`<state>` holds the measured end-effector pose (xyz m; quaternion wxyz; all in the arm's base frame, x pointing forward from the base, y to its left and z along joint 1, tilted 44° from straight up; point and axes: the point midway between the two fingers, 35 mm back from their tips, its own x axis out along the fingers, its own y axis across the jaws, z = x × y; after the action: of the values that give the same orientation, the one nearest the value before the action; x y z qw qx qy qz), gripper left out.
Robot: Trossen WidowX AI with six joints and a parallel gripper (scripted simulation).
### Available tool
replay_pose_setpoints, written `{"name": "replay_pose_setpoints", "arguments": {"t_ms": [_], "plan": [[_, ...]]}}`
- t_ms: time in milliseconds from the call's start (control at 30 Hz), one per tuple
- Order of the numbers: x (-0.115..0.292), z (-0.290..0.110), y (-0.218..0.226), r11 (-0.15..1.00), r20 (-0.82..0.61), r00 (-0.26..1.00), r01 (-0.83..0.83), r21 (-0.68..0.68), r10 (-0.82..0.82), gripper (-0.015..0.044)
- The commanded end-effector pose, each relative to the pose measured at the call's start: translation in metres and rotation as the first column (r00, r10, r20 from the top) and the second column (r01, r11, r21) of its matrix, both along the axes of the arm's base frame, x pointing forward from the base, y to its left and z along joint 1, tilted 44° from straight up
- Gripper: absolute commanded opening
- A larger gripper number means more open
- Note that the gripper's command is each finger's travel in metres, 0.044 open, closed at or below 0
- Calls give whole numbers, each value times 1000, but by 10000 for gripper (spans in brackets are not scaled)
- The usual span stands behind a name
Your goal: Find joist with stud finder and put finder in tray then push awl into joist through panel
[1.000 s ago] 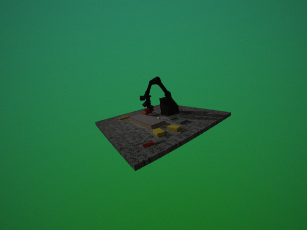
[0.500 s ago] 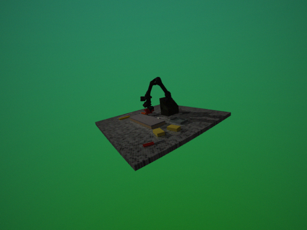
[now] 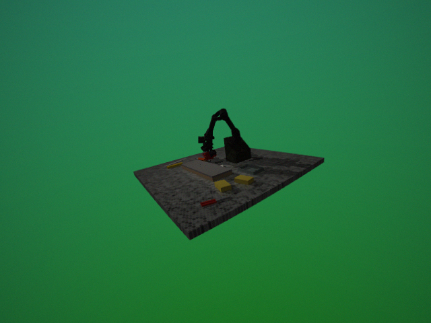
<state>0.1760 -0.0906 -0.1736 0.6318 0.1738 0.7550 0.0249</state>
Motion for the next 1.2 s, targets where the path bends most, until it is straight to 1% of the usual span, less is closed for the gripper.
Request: {"name": "replay_pose_setpoints", "arguments": {"t_ms": [0,1167], "plan": [[1,2,-1,999,-3,1000,0,-43,0,0],[1,1,6,968,-58,998,-33,-248,19,0]]}}
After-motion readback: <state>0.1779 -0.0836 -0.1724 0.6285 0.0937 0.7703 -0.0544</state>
